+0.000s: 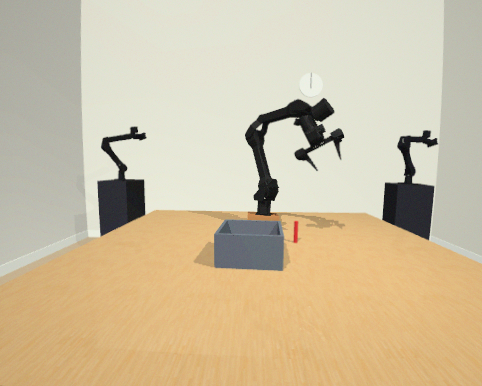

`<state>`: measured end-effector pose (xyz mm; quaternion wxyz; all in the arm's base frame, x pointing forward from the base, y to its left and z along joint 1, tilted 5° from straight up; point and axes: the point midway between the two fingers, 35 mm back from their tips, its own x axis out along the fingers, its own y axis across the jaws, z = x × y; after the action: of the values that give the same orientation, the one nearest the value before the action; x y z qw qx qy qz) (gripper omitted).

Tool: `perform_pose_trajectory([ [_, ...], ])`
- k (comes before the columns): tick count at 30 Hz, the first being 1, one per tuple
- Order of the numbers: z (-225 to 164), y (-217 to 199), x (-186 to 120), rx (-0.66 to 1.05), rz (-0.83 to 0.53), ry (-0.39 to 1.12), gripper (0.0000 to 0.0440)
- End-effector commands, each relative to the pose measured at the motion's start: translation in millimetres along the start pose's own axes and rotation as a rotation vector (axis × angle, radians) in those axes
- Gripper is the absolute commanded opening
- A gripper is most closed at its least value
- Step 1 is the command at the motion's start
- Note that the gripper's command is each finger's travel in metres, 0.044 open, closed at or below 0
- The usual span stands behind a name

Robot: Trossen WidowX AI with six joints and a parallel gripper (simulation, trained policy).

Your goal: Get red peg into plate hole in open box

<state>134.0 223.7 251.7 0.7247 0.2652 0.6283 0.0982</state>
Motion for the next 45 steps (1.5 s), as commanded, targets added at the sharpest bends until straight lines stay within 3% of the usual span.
perform_pose_trajectory([
  [1, 9.0, -20.4, 15.2, 0.07, -0.084, -0.012, 0.044],
  [13, 22.7, -98.7, 63.9, 0.281, -0.397, -0.016, 0.044],
  [23, 19.6, -140.9, 97.8, 0.376, -0.573, -0.002, 0.044],
  [45, 20.3, -188.6, 178.5, 0.405, -0.637, -0.039, 0.044],
])
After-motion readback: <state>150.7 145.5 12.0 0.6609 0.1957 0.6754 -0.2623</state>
